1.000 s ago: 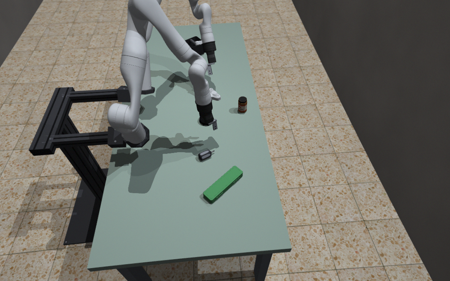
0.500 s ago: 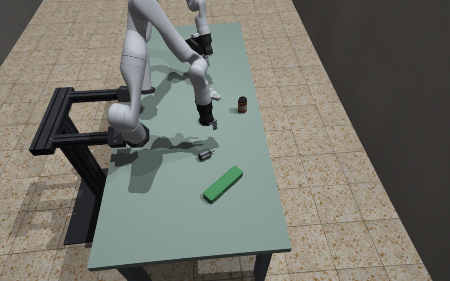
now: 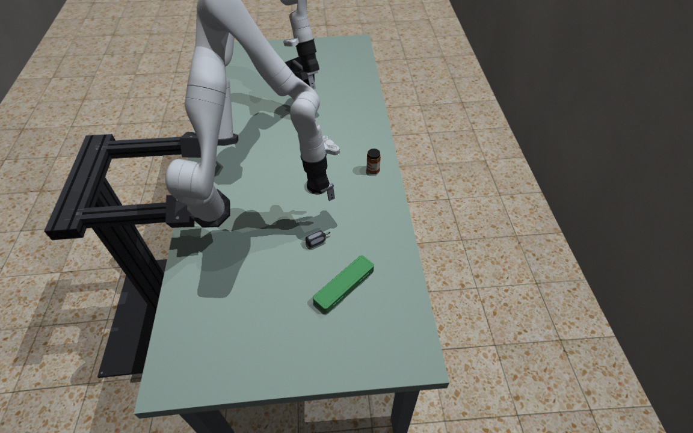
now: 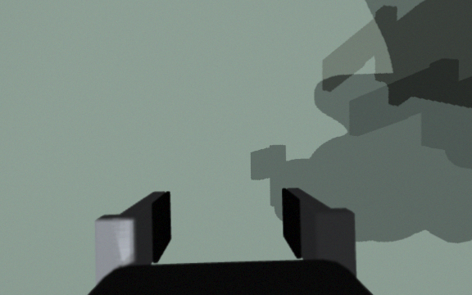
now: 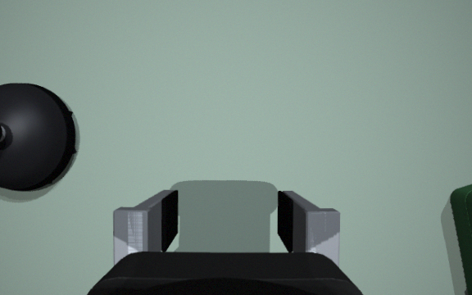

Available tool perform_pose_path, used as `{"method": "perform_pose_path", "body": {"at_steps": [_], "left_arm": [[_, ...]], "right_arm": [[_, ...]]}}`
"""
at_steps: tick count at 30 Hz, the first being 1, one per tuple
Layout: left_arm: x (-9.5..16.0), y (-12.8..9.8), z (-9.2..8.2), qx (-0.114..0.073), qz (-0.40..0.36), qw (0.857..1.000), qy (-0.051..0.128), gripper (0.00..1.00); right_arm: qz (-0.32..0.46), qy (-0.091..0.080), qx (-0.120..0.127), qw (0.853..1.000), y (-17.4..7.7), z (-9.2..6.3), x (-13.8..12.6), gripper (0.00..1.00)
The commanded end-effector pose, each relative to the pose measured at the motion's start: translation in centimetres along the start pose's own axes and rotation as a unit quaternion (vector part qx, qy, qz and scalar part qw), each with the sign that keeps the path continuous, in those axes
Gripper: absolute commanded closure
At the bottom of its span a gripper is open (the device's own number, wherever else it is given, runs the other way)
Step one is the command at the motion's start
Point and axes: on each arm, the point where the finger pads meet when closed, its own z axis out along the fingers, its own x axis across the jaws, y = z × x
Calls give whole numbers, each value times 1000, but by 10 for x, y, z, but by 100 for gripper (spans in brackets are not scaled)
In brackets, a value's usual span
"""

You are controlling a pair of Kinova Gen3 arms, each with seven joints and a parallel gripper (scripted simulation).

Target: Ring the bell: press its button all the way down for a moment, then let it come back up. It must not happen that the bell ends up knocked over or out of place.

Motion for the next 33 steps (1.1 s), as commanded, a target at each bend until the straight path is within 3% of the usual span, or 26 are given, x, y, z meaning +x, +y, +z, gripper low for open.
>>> {"method": "perform_pose_path", "body": {"at_steps": [1,12,14,15,29,31,32,33], "left_arm": [[17,0,-11,-4,-23,1000,11,0],[80,-10,-54,-19,-116,992,52,0],[80,-10,-54,-19,-116,992,52,0],[94,-14,-65,-23,-137,988,62,0],[159,-44,-124,-41,-246,962,110,0],[159,-44,-124,-41,-246,962,110,0],[170,-52,-136,-45,-268,955,119,0],[171,-53,-137,-45,-270,954,120,0]], "right_arm": [[0,0,1,1000,0,0,0,0],[0,0,1,1000,0,0,0,0],[0,0,1,1000,0,0,0,0],[0,0,1,1000,0,0,0,0],[0,0,1,1000,0,0,0,0],[0,0,1,1000,0,0,0,0],[0,0,1,1000,0,0,0,0],[0,0,1,1000,0,0,0,0]]}}
